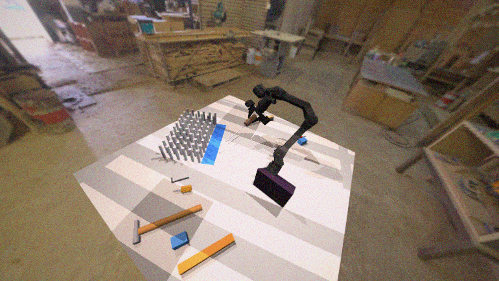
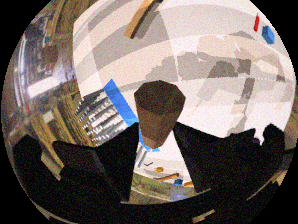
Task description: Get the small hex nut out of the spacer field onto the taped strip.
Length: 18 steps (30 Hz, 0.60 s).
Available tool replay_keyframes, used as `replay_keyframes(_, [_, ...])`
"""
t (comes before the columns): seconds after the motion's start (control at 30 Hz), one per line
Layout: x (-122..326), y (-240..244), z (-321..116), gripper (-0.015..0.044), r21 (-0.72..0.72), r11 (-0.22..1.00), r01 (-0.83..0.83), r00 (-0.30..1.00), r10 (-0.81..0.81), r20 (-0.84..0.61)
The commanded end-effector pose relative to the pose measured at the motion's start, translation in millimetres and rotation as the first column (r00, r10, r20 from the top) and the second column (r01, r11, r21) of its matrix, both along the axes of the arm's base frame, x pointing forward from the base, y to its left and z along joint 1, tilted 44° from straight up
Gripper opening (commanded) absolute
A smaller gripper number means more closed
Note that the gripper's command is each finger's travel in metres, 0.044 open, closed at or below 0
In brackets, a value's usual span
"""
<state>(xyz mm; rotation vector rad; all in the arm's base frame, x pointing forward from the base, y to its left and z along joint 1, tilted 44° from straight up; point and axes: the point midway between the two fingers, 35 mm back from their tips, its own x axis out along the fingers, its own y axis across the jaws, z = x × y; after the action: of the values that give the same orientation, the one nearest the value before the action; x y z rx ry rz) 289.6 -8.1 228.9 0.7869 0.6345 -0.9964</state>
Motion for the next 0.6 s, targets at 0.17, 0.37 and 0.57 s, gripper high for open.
replay_keyframes(0.17, [2.1,12.2,-10.4,0.0,0.202,0.96,0.192,0.974,-0.212,0.084])
replay_keyframes(0.37, [2.8,20.0,-16.4,0.0,0.337,0.887,0.314,0.924,-0.367,0.104])
replay_keyframes(0.57, [3.2,28.1,-22.2,0.0,0.463,0.779,0.424,0.85,-0.518,0.093])
